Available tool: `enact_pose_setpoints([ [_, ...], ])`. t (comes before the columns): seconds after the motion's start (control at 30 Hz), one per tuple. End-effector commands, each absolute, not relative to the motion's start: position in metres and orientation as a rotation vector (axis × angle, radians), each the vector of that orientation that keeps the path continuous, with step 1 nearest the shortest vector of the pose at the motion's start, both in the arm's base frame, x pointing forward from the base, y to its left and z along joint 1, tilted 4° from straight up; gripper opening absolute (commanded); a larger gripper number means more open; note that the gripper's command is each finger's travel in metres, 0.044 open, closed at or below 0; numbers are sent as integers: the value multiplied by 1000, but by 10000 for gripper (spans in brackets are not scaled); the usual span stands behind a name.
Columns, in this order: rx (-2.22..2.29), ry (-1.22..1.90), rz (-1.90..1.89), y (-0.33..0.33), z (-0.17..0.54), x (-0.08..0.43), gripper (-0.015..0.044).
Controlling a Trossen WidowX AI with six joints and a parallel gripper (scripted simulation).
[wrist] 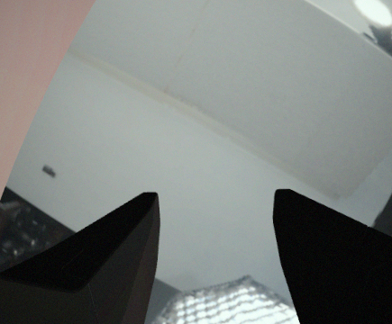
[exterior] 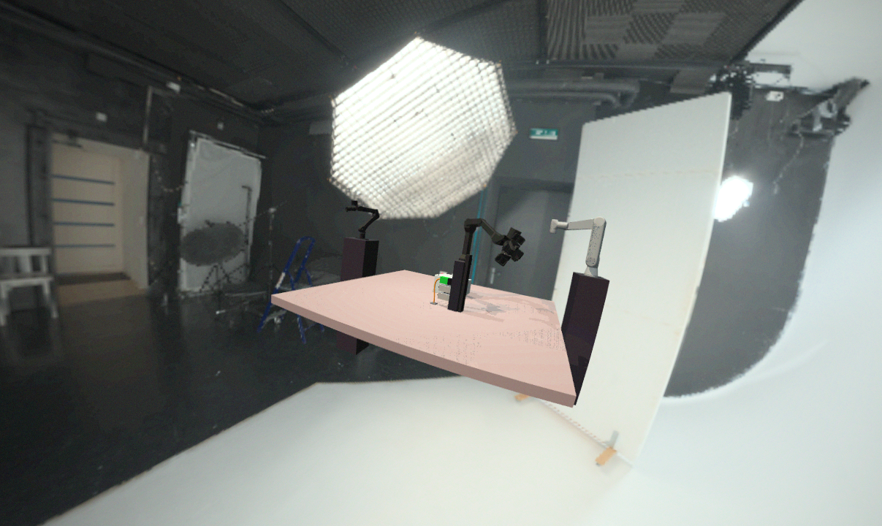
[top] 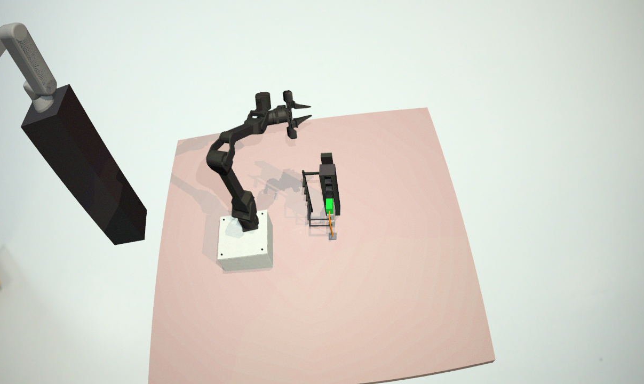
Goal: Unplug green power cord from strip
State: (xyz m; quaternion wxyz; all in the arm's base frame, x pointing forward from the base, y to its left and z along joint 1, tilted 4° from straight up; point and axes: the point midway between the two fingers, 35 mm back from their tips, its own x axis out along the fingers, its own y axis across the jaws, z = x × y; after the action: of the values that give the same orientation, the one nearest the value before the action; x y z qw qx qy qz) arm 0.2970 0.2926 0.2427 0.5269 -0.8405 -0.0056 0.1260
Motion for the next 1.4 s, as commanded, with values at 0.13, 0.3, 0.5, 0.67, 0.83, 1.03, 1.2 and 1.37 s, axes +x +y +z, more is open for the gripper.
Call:
enact_pose_setpoints([
  [0.13, -1331, 280, 259, 221, 230, 373, 160],
  [0.3, -1042, 386, 201, 185, 225, 396, 160],
  [0.5, -680, 497, 103, 138, 219, 417, 160],
  [0.67, -368, 575, -1, 96, 214, 428, 160],
  [0.83, -58, 654, -125, 54, 203, 433, 160],
  [1.03, 276, 817, -307, 9, 167, 422, 160],
  [1.2, 517, 939, -472, -16, 137, 405, 160],
  [1.37, 687, 1047, -597, -37, 110, 387, 160],
])
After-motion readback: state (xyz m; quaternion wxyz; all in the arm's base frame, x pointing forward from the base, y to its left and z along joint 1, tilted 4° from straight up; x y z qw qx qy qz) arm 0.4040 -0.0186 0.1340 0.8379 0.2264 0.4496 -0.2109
